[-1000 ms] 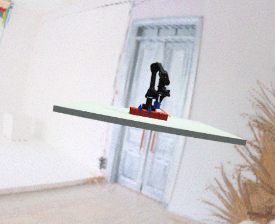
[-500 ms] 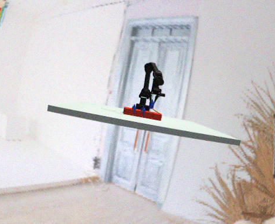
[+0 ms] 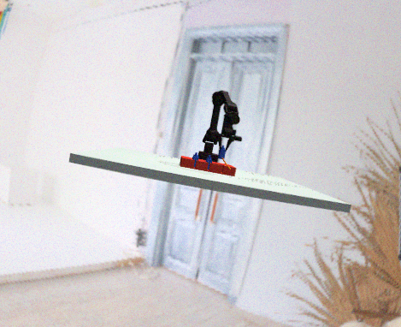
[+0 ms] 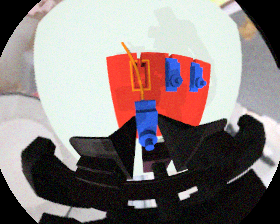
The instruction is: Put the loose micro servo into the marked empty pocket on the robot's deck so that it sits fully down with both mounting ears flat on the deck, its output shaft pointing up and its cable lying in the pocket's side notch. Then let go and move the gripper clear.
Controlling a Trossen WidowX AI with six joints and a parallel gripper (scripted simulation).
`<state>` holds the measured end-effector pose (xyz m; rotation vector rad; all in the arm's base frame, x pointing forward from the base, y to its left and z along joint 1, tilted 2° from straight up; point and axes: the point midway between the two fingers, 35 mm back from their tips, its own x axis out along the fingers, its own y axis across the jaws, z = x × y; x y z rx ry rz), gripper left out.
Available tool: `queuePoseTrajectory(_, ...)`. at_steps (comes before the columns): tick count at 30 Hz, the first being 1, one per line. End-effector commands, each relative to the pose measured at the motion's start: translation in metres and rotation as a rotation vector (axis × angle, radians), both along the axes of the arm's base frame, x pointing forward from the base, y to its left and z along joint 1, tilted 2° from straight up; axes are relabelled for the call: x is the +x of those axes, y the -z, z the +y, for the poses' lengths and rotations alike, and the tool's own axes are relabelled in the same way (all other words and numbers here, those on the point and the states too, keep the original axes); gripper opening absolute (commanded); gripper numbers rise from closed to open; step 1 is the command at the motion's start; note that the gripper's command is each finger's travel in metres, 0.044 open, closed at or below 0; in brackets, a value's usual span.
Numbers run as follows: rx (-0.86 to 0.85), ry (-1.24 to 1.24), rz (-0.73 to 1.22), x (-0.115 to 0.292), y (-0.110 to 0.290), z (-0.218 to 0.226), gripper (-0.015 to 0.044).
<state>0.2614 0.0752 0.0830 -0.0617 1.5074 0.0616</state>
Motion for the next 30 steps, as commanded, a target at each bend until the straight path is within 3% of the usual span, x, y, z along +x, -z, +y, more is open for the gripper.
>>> queuePoseTrajectory(1, -0.004, -0.003, -0.005, 0.018, -0.002, 0.000, 0.0000)
queuePoseTrajectory(17, -0.003, 0.013, -0.011, 0.079, -0.007, 0.004, 0.0000)
queuePoseTrajectory(30, -0.002, 0.015, -0.011, 0.083, 0.006, 0.004, 0.0000)
